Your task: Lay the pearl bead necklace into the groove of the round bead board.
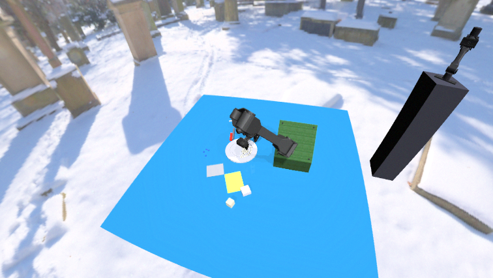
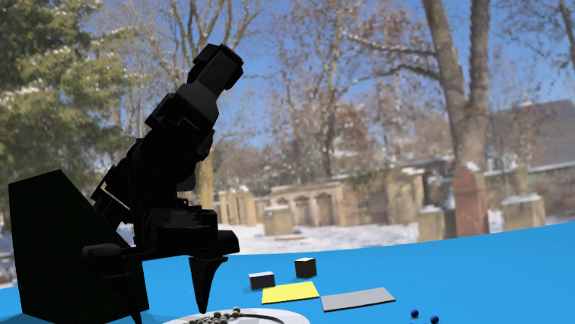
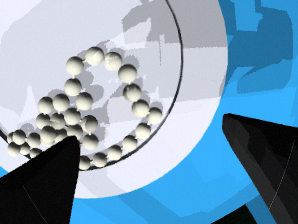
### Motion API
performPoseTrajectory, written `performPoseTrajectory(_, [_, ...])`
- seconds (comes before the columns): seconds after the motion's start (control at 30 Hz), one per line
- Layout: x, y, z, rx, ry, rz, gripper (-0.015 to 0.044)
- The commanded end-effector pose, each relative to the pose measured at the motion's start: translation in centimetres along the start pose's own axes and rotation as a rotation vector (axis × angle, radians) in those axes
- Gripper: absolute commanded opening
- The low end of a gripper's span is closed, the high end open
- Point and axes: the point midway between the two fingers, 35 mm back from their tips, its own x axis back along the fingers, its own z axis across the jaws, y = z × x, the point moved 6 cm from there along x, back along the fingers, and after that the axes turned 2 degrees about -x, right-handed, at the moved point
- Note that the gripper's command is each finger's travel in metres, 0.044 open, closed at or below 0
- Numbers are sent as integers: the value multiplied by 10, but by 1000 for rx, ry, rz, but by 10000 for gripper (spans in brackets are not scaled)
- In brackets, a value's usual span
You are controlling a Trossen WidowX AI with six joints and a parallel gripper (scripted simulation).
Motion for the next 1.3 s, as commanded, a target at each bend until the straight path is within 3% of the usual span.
performPoseTrajectory(0.0, [23,9,5,522,-15,-8,367])
performPoseTrajectory(0.6, [25,9,6,580,-16,-8,247])
performPoseTrajectory(1.27, [2,11,6,585,-18,-11,120])
